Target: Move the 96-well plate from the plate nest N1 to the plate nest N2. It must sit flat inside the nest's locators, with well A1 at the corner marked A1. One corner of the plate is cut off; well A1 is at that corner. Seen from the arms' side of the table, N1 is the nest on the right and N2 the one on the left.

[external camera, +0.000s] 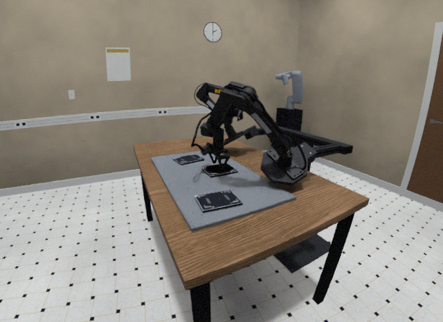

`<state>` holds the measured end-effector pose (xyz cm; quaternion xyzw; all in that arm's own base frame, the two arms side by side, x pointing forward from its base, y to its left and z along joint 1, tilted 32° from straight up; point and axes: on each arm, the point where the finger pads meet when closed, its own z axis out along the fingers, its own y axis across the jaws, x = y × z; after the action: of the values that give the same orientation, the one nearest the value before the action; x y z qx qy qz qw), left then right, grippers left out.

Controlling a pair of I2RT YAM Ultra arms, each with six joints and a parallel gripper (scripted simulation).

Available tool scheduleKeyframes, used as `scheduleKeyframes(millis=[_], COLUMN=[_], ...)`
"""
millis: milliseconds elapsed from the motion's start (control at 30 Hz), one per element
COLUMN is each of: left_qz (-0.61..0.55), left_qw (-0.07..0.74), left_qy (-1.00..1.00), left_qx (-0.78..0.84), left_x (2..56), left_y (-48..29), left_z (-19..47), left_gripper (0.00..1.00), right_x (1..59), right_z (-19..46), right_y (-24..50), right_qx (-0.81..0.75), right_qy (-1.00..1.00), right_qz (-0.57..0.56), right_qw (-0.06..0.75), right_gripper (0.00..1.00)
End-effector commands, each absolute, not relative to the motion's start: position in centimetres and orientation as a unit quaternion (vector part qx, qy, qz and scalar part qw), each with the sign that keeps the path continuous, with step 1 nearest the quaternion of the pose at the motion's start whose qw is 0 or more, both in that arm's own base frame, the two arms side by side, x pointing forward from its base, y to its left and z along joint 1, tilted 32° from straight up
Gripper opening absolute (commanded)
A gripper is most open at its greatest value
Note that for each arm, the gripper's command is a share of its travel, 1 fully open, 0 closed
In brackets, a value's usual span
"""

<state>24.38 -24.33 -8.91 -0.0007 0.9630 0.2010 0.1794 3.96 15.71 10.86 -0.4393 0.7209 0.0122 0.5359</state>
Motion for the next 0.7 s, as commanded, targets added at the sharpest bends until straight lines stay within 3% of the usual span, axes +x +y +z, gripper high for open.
scheduleKeyframes(millis=[0, 433, 667], left_qz=[0.206, 0.201, 0.200], left_qw=[0.186, 0.189, 0.185], left_qy=[0.961, 0.961, 0.962], left_qx=[0.007, 0.008, 0.005], left_x=[24.37, 24.55, 24.51], left_y=[-23.79, -23.86, -24.07], left_z=[-9.52, -9.74, -9.62], left_gripper=[1.00, 1.00, 0.93], right_x=[4.00, 4.00, 4.00], right_z=[11.31, 11.31, 11.31], right_y=[15.97, 15.97, 15.97], right_qx=[-0.446, -0.446, -0.446], right_qy=[0.707, 0.707, 0.707], right_qz=[0.013, 0.013, 0.013], right_qw=[0.549, 0.549, 0.549], right_gripper=[1.00, 1.00, 1.00])
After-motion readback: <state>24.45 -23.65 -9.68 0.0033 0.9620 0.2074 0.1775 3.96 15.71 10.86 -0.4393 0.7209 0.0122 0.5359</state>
